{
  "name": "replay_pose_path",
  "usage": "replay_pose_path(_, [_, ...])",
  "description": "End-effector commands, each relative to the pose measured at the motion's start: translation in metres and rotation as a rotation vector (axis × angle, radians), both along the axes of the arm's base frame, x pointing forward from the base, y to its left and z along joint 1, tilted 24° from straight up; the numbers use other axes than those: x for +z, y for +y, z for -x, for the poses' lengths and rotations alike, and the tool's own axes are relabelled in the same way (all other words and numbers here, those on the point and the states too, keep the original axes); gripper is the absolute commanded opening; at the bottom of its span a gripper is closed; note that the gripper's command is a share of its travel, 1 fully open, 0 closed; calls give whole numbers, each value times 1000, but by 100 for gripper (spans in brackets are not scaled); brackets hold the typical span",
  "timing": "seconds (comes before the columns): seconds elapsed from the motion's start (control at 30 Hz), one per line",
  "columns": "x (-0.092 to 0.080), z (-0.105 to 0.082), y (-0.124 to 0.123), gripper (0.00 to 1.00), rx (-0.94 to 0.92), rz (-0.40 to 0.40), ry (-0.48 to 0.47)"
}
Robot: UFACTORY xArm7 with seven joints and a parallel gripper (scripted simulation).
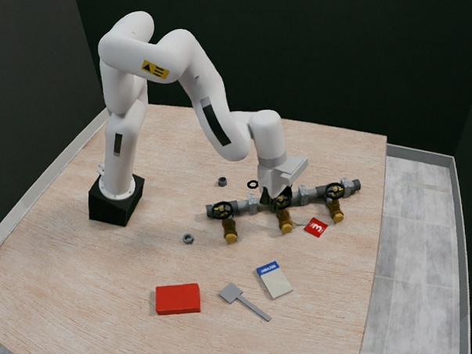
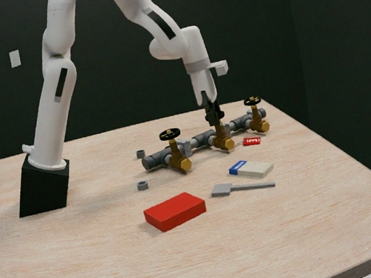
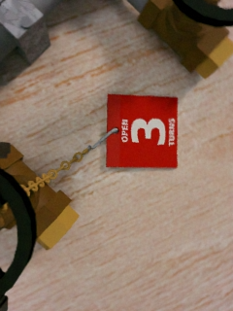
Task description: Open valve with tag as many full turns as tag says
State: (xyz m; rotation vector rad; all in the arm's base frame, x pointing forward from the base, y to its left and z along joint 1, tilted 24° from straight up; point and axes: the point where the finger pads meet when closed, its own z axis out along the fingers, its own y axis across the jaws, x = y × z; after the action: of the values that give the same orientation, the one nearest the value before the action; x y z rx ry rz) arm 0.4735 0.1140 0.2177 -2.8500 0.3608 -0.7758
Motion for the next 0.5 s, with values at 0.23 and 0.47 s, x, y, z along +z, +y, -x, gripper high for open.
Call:
replay_pose_path(0.23, [2,-1,0,0,524,283,-64])
replay_pose_path(0.47, [2,-1,0,0,826,480,-109])
